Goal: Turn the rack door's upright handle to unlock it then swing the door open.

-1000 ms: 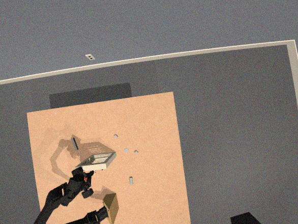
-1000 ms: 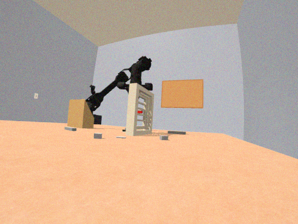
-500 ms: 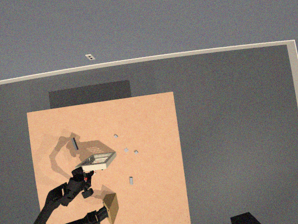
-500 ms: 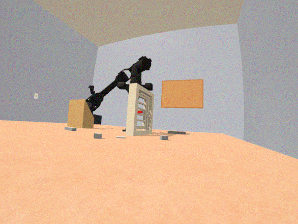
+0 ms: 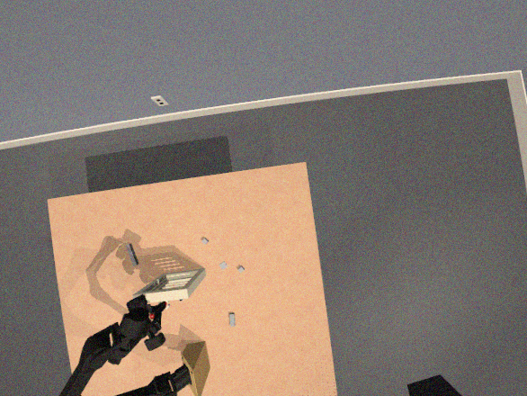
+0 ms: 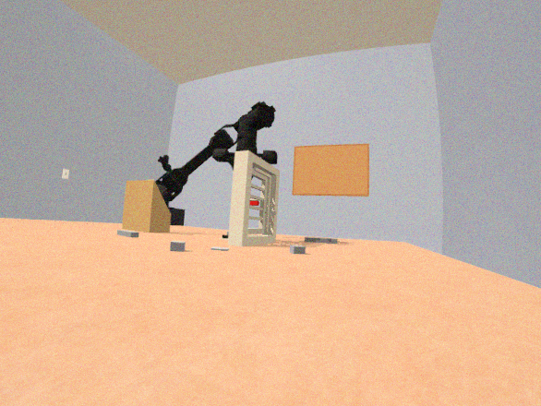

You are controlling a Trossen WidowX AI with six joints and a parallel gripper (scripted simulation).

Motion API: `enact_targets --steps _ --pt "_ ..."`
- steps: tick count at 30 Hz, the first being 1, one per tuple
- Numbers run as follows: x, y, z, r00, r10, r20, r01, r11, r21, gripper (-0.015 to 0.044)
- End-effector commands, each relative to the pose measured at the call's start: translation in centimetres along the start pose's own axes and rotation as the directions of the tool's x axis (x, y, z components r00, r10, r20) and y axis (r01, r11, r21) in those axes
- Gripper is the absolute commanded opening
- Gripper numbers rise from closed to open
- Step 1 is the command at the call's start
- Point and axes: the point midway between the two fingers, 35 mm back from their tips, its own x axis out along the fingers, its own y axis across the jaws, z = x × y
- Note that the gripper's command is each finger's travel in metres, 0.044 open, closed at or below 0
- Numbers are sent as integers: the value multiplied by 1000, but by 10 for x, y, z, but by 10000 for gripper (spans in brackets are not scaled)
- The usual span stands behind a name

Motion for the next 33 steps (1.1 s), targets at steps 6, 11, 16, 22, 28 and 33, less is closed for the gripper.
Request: enact_targets --steps 6,11,16,22,28,33 --pt "1 -2 -1 1000 -6 -3 6 1000 -26 184" --pt "1 -2 -1 1000 -6 -3 6 1000 -26 299" --pt "1 -2 -1 1000 -6 -3 6 989 147 299" --pt "1 -2 -1 1000 -6 -3 7 903 430 299" --pt "1 -2 -1 1000 -6 -3 7 737 676 299" --pt "1 -2 -1 1000 -6 -3 6 549 836 299"
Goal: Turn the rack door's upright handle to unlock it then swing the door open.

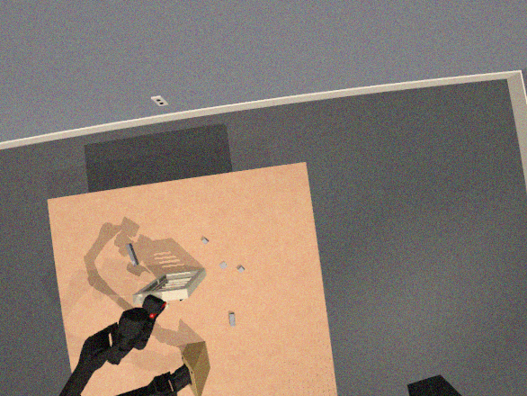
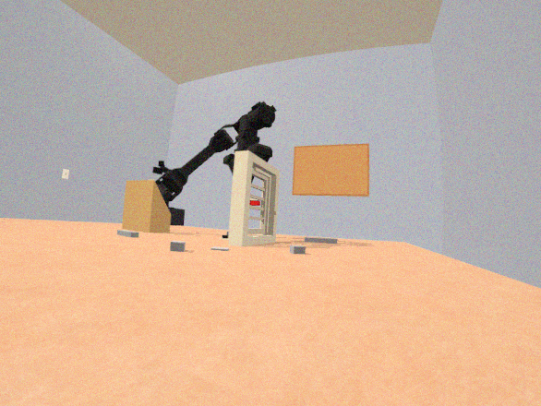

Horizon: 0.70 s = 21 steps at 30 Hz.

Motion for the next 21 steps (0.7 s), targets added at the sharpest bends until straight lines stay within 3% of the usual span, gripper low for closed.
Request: enact_targets --steps 1,10,21 --pt "1 -1 0 1000 2 1 -2 984 180 299" --pt "1 -1 0 1000 2 1 -2 810 586 299" --pt "1 -1 0 1000 2 1 -2 389 921 299"
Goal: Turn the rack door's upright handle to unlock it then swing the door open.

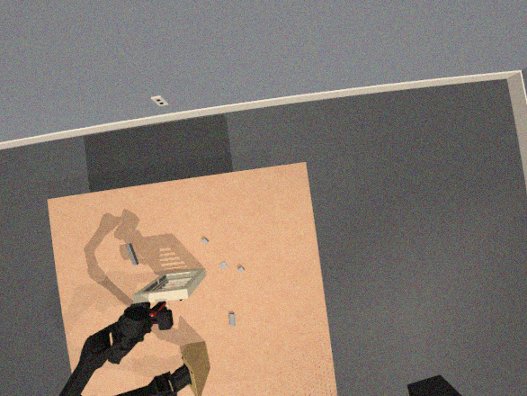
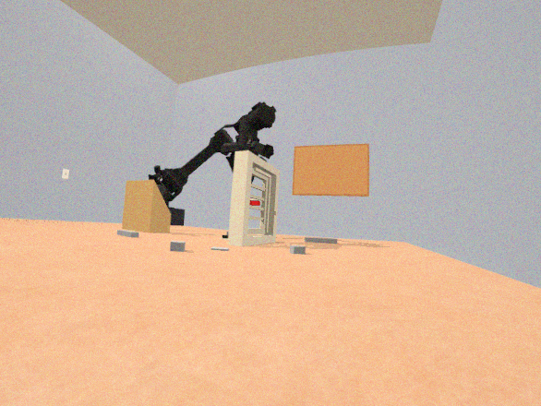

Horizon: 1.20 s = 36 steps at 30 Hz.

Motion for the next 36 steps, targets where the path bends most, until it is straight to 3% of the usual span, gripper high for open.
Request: enact_targets --steps 1,10,19,32,36 --pt "0 0 1 1000 1 2 -2 984 180 299" --pt "0 0 1 1000 1 2 -2 810 586 299" --pt "0 0 0 1000 1 2 -3 478 878 299" --pt "0 0 0 1000 1 2 -2 -137 991 299" --pt "0 0 0 1000 1 2 -2 -169 986 299"
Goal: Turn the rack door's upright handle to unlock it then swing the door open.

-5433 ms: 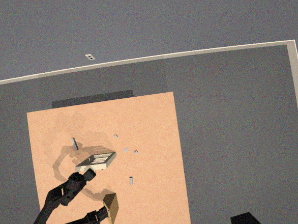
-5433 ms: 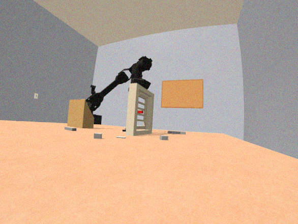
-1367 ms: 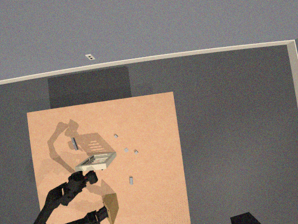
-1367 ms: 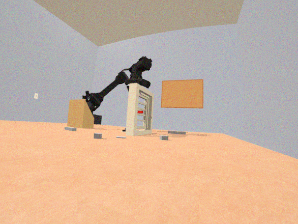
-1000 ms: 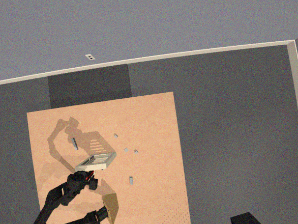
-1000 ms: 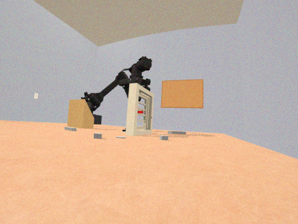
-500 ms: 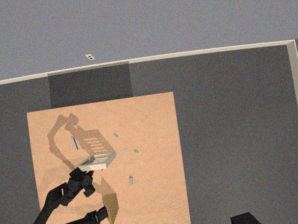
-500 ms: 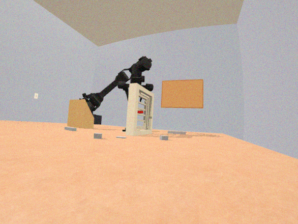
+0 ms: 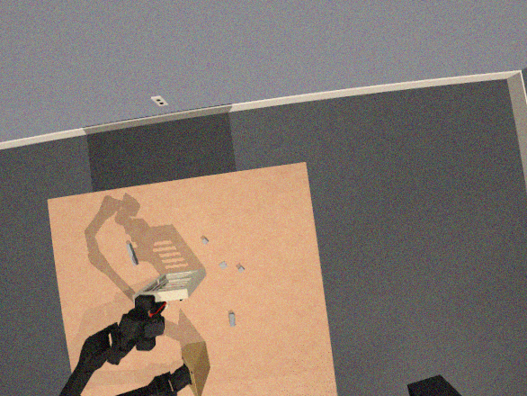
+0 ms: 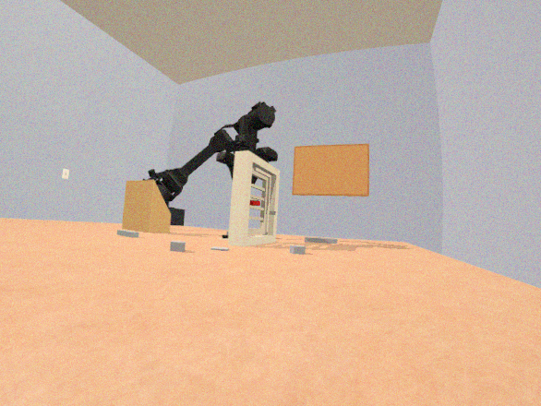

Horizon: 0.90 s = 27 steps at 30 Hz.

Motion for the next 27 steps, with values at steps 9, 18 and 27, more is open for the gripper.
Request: enact_targets --steps 9,18,27 --pt "1 2 1 1000 8 2 -8 999 45 259" --pt "1 2 1 1000 8 2 -8 999 45 199" --pt "1 2 1 1000 8 2 -8 999 45 139"
